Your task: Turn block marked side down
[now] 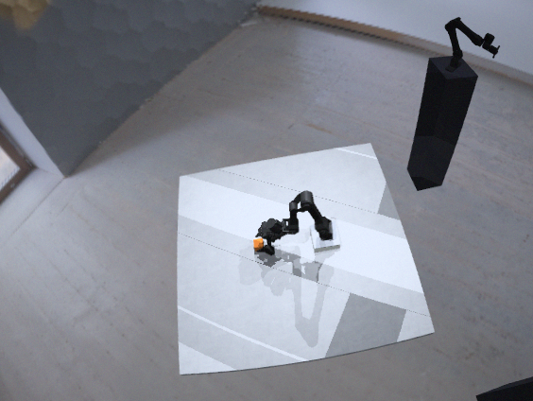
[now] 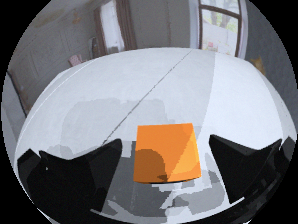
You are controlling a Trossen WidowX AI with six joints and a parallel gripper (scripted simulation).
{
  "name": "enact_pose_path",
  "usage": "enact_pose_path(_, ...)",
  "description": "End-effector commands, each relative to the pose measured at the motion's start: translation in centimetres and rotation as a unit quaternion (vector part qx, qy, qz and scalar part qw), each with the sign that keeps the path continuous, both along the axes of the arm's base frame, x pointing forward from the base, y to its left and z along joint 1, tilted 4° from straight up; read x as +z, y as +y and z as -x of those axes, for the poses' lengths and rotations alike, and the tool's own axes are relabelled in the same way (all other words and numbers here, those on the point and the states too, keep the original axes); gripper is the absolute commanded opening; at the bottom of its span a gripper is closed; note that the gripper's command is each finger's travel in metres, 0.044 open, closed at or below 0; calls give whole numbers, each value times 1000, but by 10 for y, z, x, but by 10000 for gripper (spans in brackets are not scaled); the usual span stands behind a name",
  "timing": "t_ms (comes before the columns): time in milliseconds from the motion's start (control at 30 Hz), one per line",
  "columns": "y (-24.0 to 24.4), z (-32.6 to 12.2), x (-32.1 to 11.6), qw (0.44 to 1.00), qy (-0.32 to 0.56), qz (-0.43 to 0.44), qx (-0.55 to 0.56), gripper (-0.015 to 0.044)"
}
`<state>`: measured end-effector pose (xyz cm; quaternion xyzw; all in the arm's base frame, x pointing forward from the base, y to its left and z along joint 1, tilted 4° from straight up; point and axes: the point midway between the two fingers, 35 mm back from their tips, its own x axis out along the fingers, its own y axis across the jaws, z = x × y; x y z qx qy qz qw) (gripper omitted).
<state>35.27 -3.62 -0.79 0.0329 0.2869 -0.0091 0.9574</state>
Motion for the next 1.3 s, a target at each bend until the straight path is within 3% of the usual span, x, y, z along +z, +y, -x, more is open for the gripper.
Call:
enact_pose_path(0,-3,-12,11,999,51,1,4,440)
enact_pose_path(233,-4,-2,50,986,168,-2,11,440)
enact_pose_path(500,-2,17,74,975,223,-6,16,440)
enact_pose_path(1100,-2,18,74,974,225,-6,16,440)
enact_pose_path(1267,-4,6,78,960,278,-9,18,440)
